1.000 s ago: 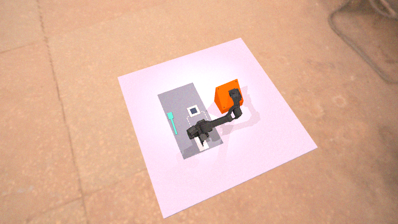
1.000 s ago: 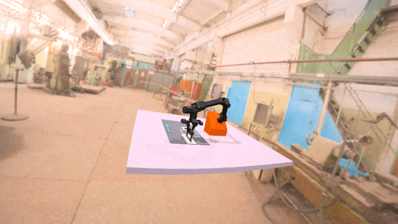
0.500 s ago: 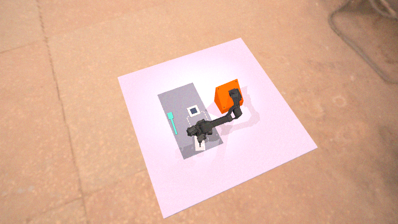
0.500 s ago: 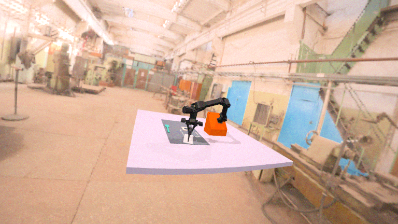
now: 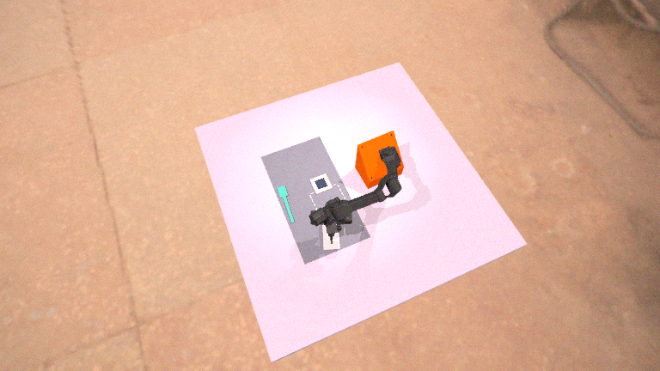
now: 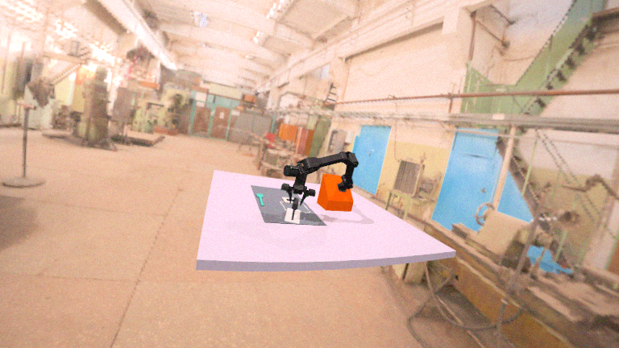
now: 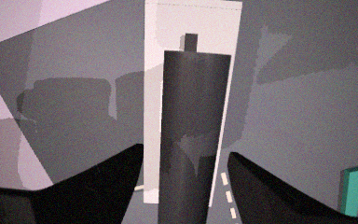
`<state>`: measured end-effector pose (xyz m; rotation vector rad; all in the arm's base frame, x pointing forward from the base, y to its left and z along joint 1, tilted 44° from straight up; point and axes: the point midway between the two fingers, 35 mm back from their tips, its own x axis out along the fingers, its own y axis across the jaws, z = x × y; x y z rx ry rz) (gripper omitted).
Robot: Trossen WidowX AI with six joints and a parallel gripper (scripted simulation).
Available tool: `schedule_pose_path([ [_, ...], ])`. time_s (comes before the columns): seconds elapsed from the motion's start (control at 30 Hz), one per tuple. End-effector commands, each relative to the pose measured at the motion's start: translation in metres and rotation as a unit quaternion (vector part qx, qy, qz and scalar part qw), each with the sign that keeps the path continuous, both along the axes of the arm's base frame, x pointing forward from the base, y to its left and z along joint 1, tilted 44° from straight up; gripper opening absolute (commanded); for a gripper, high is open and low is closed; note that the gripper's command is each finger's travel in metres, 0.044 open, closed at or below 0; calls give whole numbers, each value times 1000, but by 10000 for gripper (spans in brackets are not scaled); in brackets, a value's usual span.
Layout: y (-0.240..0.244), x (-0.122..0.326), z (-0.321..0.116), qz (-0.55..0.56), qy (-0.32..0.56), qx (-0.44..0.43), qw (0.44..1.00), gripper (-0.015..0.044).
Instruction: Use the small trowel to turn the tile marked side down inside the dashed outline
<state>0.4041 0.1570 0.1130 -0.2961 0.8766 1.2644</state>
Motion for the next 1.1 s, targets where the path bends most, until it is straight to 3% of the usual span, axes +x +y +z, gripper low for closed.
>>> schedule_pose_path([
  [0.0, 1, -1, -2, 0, 5, 1, 1000, 270],
  [0.43, 1, -1, -2, 0, 5, 1, 1000, 270],
  [0.6, -29, -5, 28, -1, 5, 1, 1000, 270],
  [0.83, -30, -6, 30, -1, 5, 1, 1000, 270],
  [0.87, -34, -4, 30, -7, 5, 0, 1000, 296],
  [1.07, -40, -4, 36, -15, 11, -2, 1000, 300],
])
